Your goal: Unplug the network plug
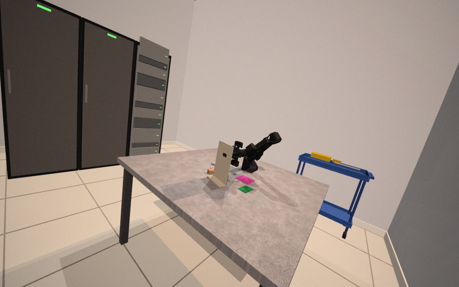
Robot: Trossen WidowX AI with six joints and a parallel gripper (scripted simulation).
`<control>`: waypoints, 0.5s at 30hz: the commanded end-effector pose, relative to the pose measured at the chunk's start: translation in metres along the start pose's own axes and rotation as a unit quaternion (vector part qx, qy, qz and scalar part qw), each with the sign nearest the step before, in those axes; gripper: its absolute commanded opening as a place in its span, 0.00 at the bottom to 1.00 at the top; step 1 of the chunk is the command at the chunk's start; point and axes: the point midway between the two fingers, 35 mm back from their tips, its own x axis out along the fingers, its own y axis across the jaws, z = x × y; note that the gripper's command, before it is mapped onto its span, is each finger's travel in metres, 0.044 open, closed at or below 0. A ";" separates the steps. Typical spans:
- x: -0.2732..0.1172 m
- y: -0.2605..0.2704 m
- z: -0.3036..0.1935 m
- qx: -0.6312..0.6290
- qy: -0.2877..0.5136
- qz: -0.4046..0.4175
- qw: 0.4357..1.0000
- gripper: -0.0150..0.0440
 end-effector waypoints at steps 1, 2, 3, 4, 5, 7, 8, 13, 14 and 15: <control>-0.003 0.001 -0.001 0.001 0.000 0.002 1.000 0.25; -0.004 0.001 -0.001 0.001 0.000 0.002 1.000 0.25; -0.005 0.001 -0.002 0.001 0.000 0.002 1.000 0.25; -0.005 0.001 -0.002 0.001 0.000 0.001 1.000 0.25; -0.006 0.001 -0.002 0.001 0.000 0.001 1.000 0.25; -0.007 0.001 -0.002 0.001 0.000 0.001 1.000 0.25; -0.007 0.001 -0.002 0.001 0.000 0.001 1.000 0.25; -0.010 0.001 -0.002 0.001 -0.001 0.001 1.000 0.25; -0.011 0.001 -0.003 0.001 -0.001 0.000 1.000 0.25; -0.012 0.001 -0.003 0.001 -0.001 0.000 1.000 0.25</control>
